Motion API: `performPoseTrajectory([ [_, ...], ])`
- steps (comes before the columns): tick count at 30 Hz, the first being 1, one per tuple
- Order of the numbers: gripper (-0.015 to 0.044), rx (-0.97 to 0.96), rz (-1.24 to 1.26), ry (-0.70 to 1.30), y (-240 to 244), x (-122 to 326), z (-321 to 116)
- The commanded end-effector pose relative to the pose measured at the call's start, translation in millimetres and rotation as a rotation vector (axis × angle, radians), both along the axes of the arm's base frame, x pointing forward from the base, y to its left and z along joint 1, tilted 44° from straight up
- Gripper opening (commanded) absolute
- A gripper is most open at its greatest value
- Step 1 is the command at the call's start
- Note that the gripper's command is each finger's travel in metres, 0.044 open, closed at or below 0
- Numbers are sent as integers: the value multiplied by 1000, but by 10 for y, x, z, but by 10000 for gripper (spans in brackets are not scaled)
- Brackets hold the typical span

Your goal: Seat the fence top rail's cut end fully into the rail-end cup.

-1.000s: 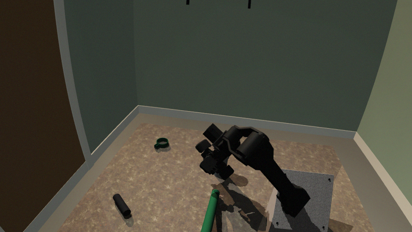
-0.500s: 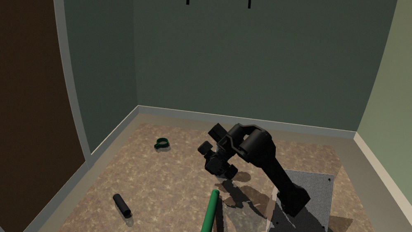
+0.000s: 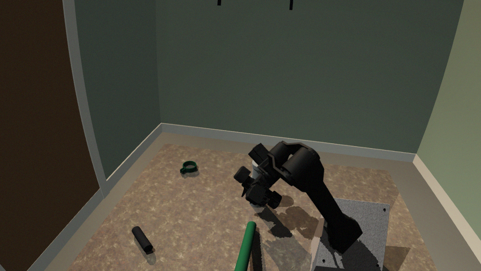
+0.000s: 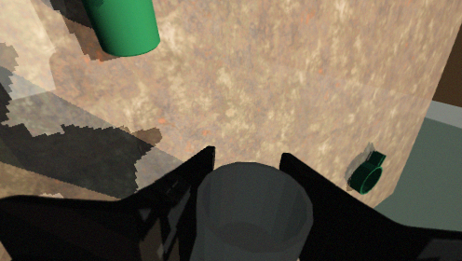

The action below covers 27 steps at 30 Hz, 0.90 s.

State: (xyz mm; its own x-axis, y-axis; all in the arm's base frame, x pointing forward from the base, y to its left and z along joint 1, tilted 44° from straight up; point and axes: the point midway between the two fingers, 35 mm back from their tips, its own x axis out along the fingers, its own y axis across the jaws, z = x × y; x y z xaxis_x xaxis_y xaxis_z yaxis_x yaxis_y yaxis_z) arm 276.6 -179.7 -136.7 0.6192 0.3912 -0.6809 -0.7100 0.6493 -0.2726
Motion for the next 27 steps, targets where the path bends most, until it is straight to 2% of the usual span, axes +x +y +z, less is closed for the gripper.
performPoseTrajectory([
  [1, 0, -14, 30, -32, -5, -39, 6],
  [27, 0, -49, 161, -151, 39, -202, 7],
])
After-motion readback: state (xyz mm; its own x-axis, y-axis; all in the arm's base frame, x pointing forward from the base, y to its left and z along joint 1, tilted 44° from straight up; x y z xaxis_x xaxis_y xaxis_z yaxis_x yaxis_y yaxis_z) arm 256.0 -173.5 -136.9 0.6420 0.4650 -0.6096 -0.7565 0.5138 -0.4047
